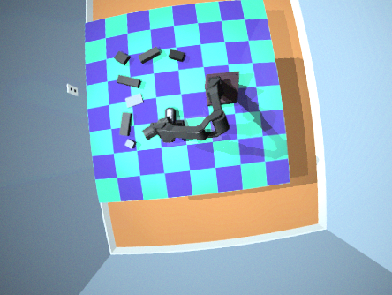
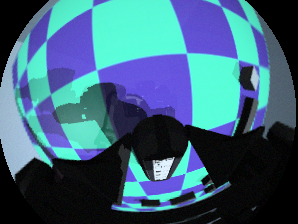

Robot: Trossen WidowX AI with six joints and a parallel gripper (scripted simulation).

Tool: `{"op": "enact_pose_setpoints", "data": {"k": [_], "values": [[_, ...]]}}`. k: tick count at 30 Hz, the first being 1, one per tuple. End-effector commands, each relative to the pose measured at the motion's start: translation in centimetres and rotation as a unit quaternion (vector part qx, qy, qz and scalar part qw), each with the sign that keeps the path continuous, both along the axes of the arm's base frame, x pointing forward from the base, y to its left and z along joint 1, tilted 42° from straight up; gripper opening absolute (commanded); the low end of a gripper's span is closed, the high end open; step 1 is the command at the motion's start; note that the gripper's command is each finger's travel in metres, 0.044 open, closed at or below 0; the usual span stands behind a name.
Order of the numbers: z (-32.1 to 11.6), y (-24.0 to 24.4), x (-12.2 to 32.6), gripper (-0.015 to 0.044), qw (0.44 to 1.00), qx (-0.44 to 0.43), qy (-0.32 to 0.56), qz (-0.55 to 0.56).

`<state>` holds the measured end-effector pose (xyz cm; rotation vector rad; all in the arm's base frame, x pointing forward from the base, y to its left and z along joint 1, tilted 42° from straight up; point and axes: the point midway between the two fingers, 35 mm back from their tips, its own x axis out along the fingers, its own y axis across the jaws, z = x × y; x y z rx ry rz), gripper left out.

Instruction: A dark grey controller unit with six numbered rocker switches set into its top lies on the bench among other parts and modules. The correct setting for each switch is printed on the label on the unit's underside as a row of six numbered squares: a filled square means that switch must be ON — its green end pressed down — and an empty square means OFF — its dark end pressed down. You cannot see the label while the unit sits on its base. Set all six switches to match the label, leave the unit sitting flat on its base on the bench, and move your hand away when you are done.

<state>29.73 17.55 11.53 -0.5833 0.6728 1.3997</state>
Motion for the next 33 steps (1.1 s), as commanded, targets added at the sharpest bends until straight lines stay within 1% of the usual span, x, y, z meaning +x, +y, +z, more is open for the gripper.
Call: {"op": "enact_pose_setpoints", "data": {"k": [1,33], "values": [[-0.4,0.1,0.0,0.0338,1.000,-0.005,0.004,-0.005],[-1.7,2.3,0.2,0.0338,1.000,-0.004,0.004,-0.005]]}}
